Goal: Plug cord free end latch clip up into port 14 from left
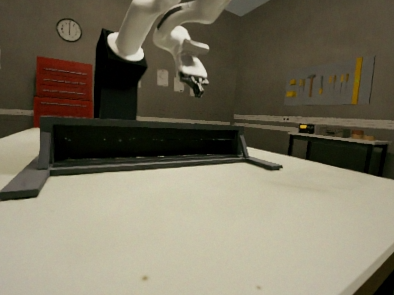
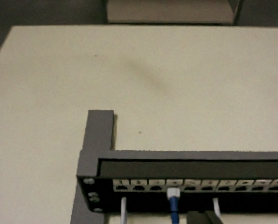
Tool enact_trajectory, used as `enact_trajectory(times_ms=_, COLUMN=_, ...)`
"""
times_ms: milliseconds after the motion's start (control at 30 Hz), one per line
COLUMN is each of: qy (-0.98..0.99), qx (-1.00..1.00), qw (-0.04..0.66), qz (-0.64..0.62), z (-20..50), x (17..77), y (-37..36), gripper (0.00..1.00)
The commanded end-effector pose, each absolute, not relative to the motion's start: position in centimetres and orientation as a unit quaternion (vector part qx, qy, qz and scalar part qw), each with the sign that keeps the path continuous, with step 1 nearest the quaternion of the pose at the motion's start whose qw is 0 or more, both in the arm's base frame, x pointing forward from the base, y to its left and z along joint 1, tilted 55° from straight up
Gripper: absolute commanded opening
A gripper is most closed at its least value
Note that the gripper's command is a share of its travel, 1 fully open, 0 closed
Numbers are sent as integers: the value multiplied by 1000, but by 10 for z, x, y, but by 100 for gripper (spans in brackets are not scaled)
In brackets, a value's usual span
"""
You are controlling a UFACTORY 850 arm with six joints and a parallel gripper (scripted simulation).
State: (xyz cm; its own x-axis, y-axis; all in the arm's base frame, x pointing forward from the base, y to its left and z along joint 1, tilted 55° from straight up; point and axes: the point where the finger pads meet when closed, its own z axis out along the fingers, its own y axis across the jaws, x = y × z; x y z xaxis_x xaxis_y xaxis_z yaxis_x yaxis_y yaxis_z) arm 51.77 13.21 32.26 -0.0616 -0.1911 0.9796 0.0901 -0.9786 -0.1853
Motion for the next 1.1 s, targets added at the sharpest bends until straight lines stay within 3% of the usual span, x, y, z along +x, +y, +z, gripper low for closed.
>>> enact_trajectory(times_ms=0, qy=37, qx=-678, qw=97, qz=-728, z=323, x=517, y=132, gripper=0)
enact_trajectory(times_ms=1067, qy=37, qx=-678, qw=97, qz=-728, z=319, x=467, y=128, gripper=0)
